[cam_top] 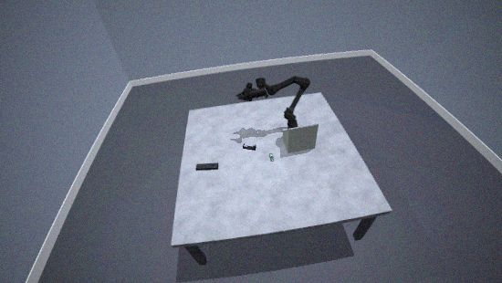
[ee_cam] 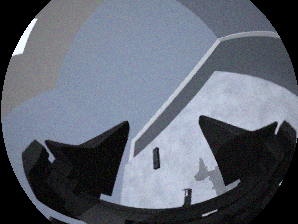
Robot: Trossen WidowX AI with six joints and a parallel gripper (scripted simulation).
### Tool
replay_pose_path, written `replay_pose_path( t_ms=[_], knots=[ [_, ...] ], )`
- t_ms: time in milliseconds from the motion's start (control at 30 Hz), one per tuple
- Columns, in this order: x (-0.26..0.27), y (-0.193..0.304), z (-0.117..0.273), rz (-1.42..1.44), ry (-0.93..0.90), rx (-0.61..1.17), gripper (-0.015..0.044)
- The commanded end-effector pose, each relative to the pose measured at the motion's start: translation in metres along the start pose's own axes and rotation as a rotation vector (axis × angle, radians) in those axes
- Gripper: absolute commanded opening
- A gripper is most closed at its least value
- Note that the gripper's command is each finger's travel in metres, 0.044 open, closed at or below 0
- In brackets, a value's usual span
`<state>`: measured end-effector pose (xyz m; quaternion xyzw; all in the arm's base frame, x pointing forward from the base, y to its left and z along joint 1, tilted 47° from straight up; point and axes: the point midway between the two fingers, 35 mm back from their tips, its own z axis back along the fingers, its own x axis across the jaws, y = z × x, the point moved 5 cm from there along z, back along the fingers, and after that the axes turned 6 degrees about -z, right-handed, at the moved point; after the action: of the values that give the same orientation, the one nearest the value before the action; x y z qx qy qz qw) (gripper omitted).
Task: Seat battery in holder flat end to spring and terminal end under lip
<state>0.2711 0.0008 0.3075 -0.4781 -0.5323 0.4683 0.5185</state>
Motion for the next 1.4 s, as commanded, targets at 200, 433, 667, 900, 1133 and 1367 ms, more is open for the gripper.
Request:
replay_pose_path(
  t_ms=[200, 433, 667, 900, 1133, 1367],
  knots=[
    [0.019, 0.090, -0.036, -0.382, 0.110, 0.364, 0.0223],
    [0.044, 0.198, -0.037, -0.674, 0.425, 0.697, 0.0223],
    [0.056, 0.282, -0.006, -0.757, 0.803, 0.833, 0.0223],
    [0.050, 0.352, 0.049, -0.671, 1.197, 0.773, 0.0223],
    [0.035, 0.389, 0.099, -0.588, 1.423, 0.469, 0.0223],
    [0.034, 0.390, 0.100, -0.585, 1.426, 0.459, 0.0223]
  ],
)
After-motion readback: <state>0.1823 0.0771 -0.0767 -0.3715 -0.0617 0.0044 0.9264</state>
